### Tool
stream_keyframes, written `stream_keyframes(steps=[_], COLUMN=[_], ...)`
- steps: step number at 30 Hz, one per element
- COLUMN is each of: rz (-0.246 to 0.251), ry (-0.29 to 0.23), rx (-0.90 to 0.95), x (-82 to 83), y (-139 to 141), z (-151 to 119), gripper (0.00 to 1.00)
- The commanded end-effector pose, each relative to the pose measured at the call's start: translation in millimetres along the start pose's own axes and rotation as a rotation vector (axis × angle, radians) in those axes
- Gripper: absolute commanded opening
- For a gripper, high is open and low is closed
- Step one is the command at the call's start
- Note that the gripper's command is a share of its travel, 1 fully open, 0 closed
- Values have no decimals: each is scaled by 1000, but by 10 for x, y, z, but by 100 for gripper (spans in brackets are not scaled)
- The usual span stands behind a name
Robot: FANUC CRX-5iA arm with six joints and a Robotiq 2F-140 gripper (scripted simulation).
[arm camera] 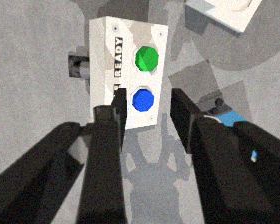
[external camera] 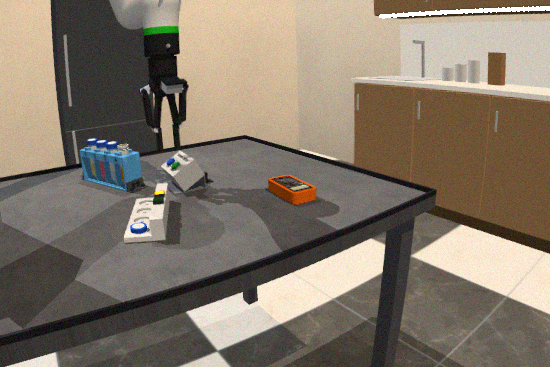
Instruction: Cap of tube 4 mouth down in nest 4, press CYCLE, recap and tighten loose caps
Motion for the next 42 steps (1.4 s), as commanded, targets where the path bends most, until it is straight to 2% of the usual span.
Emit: stream_keyframes(steps=[1, 10, 12, 14, 19, 27, 29, 35, 42], rz=[2, 3, 3, 4, 4, 4, 4, 4, 4], ry=[-6, -3, -3, -5, -5, -5, -5, -5, -5], rx=[279, 742, 742, 926, 1152, 1152, 1152, 1152, 1152], x=[-30, -79, -79, -97, -127, -191, -191, -244, -244], y=[122, 316, 316, 386, 506, 763, 763, 974, 976], z=[259, 675, 675, 826, 1082, 1633, 1633, 2084, 2089], gripper=[100, 100, 100, 100, 100, 100, 100, 100, 100])
Point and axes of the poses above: the point where the finger pads meet when closed, its own x axis back along the fingers, its own y axis across the jaws, z = x × y, the point moved 4 cm from there along x, back along the fingers, and after that the axes turned 1 degree about x, right-handed, at the moved point
